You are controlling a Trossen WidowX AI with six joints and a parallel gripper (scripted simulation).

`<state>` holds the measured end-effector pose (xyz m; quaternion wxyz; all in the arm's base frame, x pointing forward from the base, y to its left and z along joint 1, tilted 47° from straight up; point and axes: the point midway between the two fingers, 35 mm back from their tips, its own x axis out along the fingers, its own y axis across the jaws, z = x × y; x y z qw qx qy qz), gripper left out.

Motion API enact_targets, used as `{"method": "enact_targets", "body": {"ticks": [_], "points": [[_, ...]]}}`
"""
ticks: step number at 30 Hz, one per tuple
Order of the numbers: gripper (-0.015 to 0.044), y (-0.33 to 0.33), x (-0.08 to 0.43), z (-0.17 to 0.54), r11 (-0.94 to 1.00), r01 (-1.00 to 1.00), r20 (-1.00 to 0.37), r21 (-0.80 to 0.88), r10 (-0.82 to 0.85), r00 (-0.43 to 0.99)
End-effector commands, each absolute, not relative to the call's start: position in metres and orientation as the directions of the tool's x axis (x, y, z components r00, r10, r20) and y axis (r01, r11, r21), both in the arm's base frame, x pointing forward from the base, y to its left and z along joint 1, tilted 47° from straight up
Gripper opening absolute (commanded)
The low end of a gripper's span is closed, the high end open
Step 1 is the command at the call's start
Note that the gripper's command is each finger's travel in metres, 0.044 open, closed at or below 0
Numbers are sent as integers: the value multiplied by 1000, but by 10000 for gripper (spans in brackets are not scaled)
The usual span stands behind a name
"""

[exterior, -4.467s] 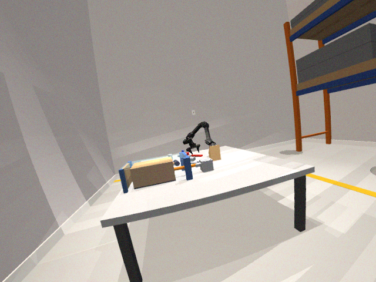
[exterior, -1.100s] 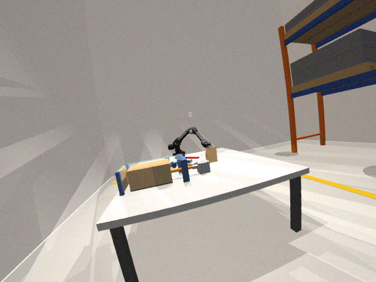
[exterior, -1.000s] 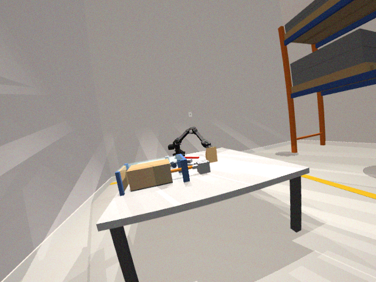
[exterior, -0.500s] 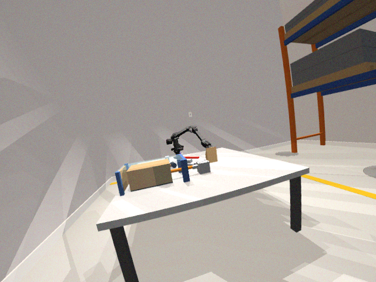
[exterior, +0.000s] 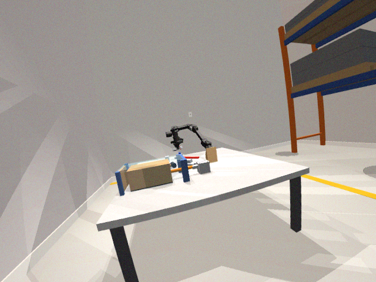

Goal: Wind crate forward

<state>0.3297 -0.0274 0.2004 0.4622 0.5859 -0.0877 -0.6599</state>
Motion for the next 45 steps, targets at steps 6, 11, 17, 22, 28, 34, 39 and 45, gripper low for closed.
{"method": "enact_targets", "body": {"ticks": [6,11,17,22,28,34,39,45], "points": [[0,-24,329,206,-555,502,-689,664,-714,123],[0,-14,325,192,-483,642,-698,596,-707,116],[0,6,317,173,-319,832,-707,454,-698,118],[0,22,309,158,-158,937,-712,311,-692,119],[0,39,296,141,48,992,-716,119,-687,119],[0,54,282,125,251,965,-718,-81,-686,118],[0,64,269,112,404,882,-717,-243,-687,117],[0,75,252,97,555,718,-713,-420,-691,116]]}}
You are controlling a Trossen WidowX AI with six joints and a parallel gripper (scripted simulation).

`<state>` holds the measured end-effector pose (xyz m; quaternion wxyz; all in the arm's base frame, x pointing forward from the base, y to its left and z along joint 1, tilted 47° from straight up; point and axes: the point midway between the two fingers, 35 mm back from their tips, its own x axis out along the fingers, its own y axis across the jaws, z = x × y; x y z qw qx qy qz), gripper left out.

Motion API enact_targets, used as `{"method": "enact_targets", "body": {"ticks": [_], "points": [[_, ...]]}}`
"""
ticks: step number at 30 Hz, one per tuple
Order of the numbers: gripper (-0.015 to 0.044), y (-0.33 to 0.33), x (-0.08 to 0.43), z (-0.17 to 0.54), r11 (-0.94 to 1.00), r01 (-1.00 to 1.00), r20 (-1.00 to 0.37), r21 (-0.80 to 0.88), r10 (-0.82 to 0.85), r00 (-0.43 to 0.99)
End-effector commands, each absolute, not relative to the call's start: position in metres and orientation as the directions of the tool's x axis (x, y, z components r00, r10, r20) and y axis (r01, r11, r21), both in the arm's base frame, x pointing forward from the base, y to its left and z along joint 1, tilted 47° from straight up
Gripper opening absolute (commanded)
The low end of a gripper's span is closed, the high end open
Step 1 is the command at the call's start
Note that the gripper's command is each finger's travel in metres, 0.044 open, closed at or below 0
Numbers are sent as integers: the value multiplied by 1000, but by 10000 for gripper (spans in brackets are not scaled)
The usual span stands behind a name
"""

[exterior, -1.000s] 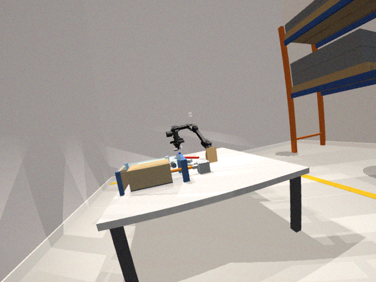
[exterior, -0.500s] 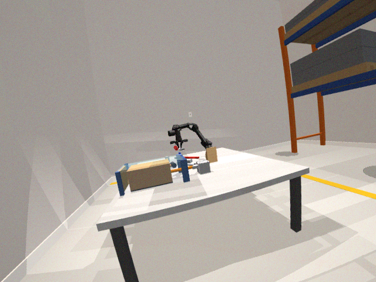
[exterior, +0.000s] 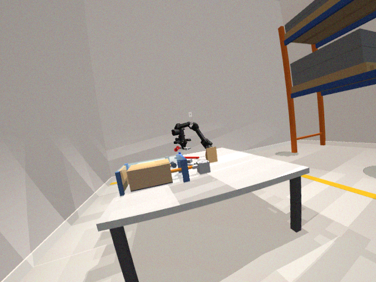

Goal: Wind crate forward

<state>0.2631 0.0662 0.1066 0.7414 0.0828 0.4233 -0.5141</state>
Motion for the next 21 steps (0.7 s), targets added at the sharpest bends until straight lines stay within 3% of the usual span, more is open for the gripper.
{"method": "enact_targets", "body": {"ticks": [1,14,21], "points": [[0,76,249,95,576,684,-713,-447,-692,116],[0,90,209,67,704,156,-694,-693,-710,119],[0,90,207,66,703,126,-693,-700,-711,119]]}}
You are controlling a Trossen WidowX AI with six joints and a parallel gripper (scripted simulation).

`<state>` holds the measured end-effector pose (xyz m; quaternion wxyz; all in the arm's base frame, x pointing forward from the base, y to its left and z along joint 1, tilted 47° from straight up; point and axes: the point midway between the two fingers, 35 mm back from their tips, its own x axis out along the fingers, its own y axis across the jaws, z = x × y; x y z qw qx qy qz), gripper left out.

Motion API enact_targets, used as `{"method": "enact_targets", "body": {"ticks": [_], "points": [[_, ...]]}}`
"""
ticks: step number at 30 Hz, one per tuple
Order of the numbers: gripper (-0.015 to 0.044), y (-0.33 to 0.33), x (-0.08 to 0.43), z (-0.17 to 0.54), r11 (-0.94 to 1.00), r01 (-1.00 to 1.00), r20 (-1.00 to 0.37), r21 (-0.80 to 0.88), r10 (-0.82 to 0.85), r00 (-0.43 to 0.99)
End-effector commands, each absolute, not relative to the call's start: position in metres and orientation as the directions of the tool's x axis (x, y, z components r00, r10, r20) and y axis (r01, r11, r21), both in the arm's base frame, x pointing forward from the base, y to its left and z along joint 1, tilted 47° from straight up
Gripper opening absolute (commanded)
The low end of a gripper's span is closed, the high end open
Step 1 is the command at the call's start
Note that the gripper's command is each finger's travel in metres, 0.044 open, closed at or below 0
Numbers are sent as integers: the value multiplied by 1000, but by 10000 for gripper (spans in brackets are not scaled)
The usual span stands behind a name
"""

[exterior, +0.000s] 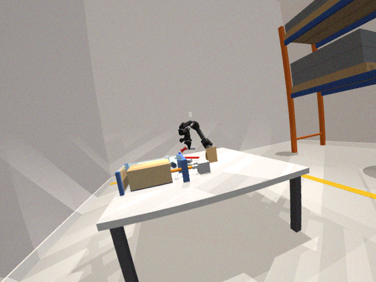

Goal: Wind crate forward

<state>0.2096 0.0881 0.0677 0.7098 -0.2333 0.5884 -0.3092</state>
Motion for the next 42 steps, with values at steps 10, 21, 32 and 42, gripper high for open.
{"method": "enact_targets", "body": {"ticks": [10,21,32,42], "points": [[0,89,209,67,746,140,-735,-651,-666,127],[0,89,209,67,858,113,-845,-501,-513,149],[0,88,209,68,937,84,-923,-338,-348,163],[0,88,209,68,984,55,-969,-168,-175,172]]}}
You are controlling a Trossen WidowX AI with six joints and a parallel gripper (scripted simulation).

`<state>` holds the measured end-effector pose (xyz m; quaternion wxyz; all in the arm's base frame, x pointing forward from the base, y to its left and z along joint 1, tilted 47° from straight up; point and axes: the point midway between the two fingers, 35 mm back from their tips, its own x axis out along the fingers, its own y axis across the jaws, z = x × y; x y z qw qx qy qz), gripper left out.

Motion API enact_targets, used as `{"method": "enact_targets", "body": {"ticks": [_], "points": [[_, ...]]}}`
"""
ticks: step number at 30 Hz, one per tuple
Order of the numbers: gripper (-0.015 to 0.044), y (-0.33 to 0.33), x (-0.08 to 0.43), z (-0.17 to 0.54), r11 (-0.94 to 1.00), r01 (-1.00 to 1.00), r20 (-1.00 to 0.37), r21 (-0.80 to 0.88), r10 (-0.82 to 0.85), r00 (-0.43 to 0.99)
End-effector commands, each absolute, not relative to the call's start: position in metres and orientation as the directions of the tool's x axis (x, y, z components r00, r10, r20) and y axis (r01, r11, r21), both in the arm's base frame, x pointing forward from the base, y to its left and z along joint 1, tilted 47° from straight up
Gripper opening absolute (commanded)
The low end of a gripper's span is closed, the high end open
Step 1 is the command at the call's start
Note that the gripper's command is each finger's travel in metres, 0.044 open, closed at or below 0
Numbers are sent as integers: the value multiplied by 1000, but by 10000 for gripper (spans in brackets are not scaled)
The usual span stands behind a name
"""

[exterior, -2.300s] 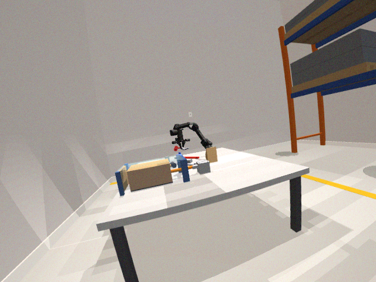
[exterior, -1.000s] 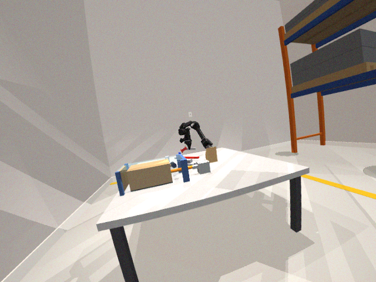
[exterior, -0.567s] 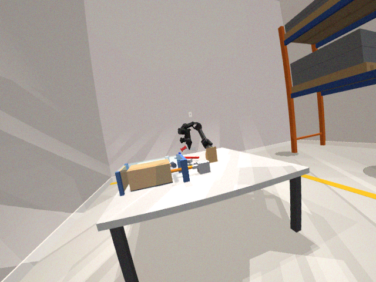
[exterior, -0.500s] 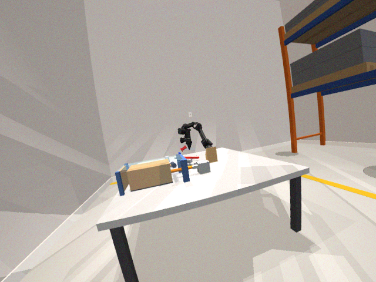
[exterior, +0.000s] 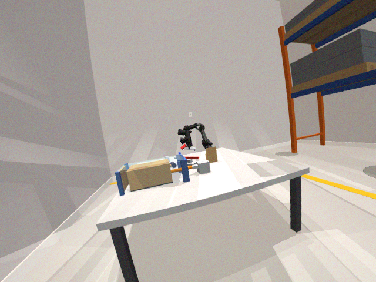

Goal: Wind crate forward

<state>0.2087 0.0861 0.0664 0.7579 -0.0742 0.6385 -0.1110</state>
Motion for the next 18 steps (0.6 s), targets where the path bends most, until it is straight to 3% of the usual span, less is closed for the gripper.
{"method": "enact_targets", "body": {"ticks": [1,18], "points": [[0,88,209,68,986,53,-971,-158,-165,172],[0,88,209,68,995,8,-980,96,93,176]]}}
